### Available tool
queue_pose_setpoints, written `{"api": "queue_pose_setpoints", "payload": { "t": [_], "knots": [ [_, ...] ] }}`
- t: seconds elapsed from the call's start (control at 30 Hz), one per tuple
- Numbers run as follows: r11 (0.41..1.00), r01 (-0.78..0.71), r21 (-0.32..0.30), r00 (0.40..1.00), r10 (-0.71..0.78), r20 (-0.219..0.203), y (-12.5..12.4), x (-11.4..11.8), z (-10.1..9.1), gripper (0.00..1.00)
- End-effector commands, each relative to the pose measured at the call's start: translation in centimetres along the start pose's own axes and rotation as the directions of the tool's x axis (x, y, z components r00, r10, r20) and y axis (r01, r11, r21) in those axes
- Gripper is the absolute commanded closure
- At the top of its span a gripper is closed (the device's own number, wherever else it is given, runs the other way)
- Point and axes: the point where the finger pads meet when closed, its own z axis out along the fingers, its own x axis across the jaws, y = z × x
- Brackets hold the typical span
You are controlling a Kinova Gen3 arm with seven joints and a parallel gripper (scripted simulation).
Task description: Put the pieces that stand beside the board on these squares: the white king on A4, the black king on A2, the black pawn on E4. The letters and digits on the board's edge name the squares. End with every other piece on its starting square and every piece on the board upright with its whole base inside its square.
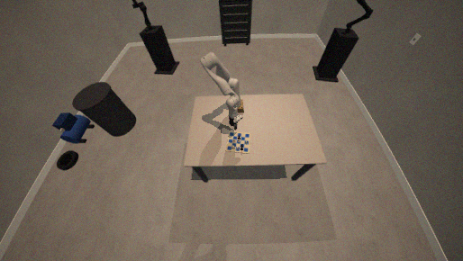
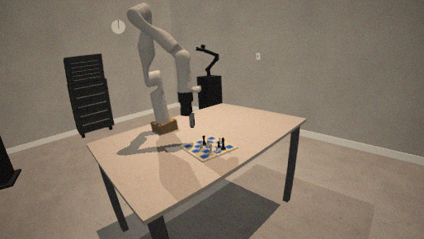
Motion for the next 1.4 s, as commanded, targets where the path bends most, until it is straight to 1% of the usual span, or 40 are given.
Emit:
{"api": "queue_pose_setpoints", "payload": {
  "t": [0.0,0.13,0.3,0.6,0.67,0.9,1.07,1.37],
  "knots": [
    [1.0,0.013,0.007,1.0,-0.013,-0.003,0.0,0.0,0.4,1.0],
    [1.0,0.01,0.01,1.0,-0.01,-0.004,-0.2,0.1,0.8,1.0],
    [1.0,0.013,0.007,1.0,-0.013,-0.003,0.0,0.0,2.6,1.0],
    [1.0,0.013,0.008,1.0,-0.013,-0.003,-0.1,0.0,6.3,1.0],
    [1.0,0.013,0.008,1.0,-0.013,-0.003,-0.1,0.0,6.3,1.0],
    [1.0,0.011,0.011,1.0,-0.011,-0.004,-0.3,0.0,8.5,1.0],
    [1.0,0.01,0.012,1.0,-0.01,-0.004,-0.4,0.1,9.1,1.0],
    [1.0,0.01,0.013,1.0,-0.01,-0.005,-0.4,0.1,9.3,1.0]
  ]
}}
